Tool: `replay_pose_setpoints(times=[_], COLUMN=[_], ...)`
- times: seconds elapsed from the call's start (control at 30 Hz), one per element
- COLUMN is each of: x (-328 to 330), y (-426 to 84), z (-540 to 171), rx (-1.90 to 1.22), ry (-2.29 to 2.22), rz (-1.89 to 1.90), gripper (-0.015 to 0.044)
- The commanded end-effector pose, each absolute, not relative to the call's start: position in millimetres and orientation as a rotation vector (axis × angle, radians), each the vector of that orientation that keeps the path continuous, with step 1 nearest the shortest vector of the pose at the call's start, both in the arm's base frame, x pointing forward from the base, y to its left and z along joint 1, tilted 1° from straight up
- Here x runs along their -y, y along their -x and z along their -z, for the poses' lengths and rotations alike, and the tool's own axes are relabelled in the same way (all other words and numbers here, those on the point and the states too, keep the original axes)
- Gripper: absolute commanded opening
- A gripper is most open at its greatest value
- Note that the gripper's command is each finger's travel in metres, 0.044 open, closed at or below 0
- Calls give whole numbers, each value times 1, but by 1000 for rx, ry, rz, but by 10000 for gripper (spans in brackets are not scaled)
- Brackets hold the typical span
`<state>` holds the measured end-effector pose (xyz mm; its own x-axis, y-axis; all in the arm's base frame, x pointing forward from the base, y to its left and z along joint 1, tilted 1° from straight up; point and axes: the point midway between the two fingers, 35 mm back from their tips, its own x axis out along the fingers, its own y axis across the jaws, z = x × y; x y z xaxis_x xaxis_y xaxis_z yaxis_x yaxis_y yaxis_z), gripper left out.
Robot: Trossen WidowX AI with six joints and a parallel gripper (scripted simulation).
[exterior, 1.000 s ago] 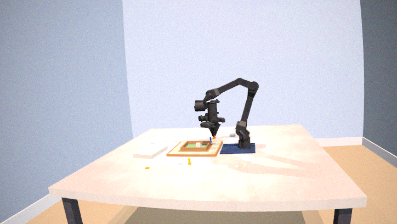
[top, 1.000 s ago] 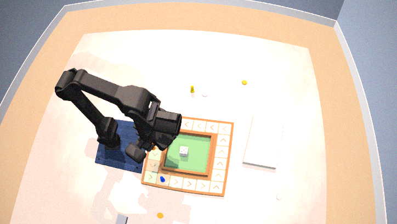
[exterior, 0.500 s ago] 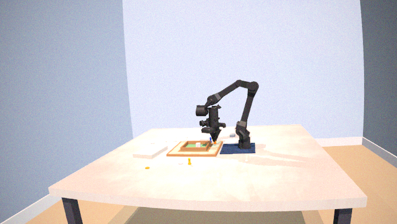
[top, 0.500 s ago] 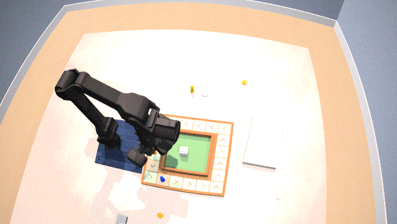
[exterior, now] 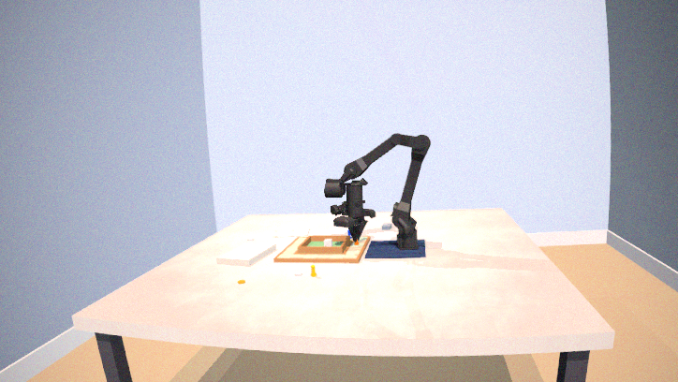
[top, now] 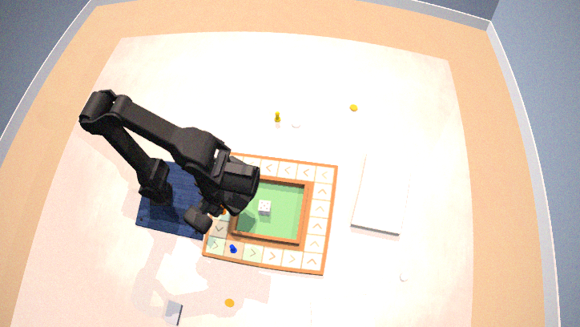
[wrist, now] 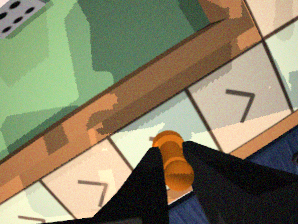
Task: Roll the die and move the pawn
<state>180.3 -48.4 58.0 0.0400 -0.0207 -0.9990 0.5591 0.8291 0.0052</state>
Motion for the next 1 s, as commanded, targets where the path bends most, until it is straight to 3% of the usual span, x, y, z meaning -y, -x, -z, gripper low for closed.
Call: replay_pose_setpoints(times=[0.0,0.33,0.57,0.97], x=[47,48,48,24], y=[-178,-180,-179,-187], z=[-50,-59,-106,-187], rx=[-1498,-1478,-1497,-1545], ry=[-454,-455,-454,-113], rz=[465,468,465,127], gripper=[0,263,440,440])
